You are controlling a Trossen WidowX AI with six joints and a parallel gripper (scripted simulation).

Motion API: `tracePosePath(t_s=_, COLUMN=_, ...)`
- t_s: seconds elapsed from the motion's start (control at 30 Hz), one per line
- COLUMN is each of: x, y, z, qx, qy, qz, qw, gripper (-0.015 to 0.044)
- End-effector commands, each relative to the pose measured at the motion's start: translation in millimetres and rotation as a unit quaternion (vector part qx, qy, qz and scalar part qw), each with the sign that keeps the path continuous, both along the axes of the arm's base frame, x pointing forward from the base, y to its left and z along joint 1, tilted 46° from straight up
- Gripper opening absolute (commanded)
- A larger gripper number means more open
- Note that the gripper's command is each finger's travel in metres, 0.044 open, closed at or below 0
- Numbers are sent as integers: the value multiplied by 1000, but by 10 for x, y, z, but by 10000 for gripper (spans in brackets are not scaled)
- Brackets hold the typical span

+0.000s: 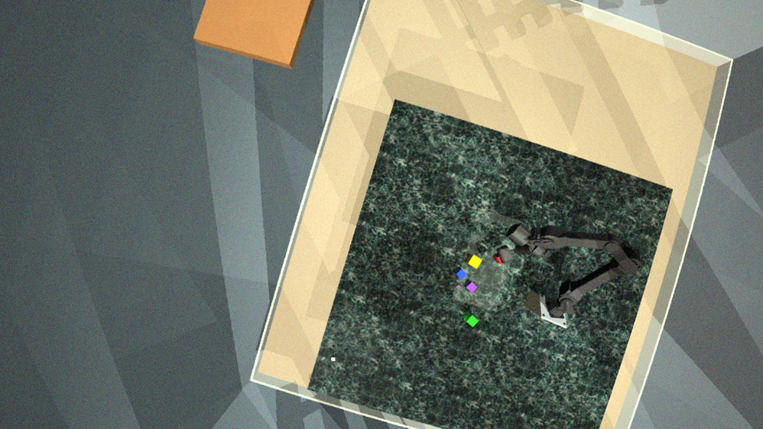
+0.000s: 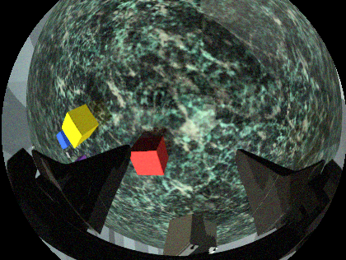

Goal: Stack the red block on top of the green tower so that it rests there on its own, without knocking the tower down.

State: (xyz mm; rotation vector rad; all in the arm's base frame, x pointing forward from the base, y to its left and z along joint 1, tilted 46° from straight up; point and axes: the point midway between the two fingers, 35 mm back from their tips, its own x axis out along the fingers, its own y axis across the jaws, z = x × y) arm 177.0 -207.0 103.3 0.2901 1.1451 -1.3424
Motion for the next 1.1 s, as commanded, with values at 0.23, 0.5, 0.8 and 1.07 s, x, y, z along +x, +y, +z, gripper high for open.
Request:
tracePosePath(t_s=0.23, x=250, y=522, z=-113, qx=-21, qy=65, qz=54, qw=996, gripper=440)
tracePosePath(t_s=0.5, x=291, y=666, z=-148, qx=-35, qy=84, qz=74, qw=993, gripper=440)
tracePosePath(t_s=0.8, x=217, y=404, z=-411, qx=-35, qy=84, qz=74, qw=993, gripper=440)
tracePosePath(t_s=1.07, x=188, y=338, z=-471, qx=-36, qy=84, qz=74, qw=993, gripper=440)
